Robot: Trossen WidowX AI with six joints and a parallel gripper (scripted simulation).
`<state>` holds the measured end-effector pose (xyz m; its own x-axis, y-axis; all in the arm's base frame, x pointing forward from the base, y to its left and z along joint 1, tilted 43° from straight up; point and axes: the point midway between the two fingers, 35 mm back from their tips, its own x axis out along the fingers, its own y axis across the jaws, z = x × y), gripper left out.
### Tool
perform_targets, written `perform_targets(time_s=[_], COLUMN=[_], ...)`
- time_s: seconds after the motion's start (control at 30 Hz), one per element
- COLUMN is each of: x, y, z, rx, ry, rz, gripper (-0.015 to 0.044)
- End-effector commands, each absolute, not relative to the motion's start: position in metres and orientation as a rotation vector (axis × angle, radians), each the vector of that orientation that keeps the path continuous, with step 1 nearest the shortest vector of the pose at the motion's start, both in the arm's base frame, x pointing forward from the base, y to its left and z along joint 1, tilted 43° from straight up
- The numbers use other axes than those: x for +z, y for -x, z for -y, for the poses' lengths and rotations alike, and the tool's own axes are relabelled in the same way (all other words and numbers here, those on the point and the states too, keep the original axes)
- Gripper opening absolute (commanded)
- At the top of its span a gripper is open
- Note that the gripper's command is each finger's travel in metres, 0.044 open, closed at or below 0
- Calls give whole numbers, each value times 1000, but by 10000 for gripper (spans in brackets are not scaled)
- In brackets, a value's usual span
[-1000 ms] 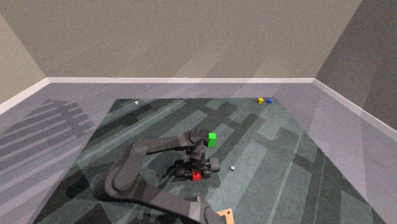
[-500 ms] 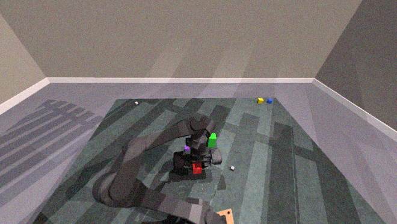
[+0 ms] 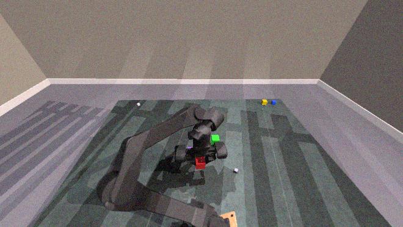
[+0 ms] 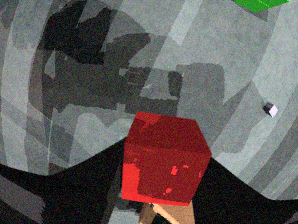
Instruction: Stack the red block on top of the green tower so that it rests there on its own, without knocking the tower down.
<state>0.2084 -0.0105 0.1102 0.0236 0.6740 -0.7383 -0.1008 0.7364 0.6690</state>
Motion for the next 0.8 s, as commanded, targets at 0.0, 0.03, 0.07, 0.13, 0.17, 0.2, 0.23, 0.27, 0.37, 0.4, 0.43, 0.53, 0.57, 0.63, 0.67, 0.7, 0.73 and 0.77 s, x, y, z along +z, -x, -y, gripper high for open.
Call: perform_targets(time_s=[0.0, 0.03, 0.07, 0.13, 0.17, 0.2, 0.23, 0.27, 0.37, 0.4, 0.43, 0.53, 0.57, 0.63, 0.67, 0.7, 0.73, 0.77], x=[111, 113, 113, 113, 113, 114, 114, 114, 114, 114, 114, 113, 112, 111, 111, 110, 109, 109], y=[-208, -208, -208, -211, -214, -218, -222, -226, -238, -242, -246, -258, -262, -270, -274, -278, -282, -286], z=[12, 13, 13, 14, 16, 18, 19, 21, 26, 28, 30, 35, 36, 40, 41, 43, 44, 46], rx=[642, 644, 644, 644, 644, 644, 644, 644, 644, 644, 644, 643, 643, 643, 643, 643, 643, 643], ry=[-502, -500, -499, -499, -499, -498, -498, -498, -497, -497, -497, -496, -496, -496, -495, -495, -495, -495], rz=[-1435, -1436, -1436, -1436, -1436, -1436, -1436, -1435, -1435, -1435, -1434, -1434, -1434, -1433, -1433, -1433, -1432, -1432], gripper=[0, 0, 0, 0, 0, 0, 0, 0, 0, 0, 0, 0, 0, 0, 0, 0, 0, 0])
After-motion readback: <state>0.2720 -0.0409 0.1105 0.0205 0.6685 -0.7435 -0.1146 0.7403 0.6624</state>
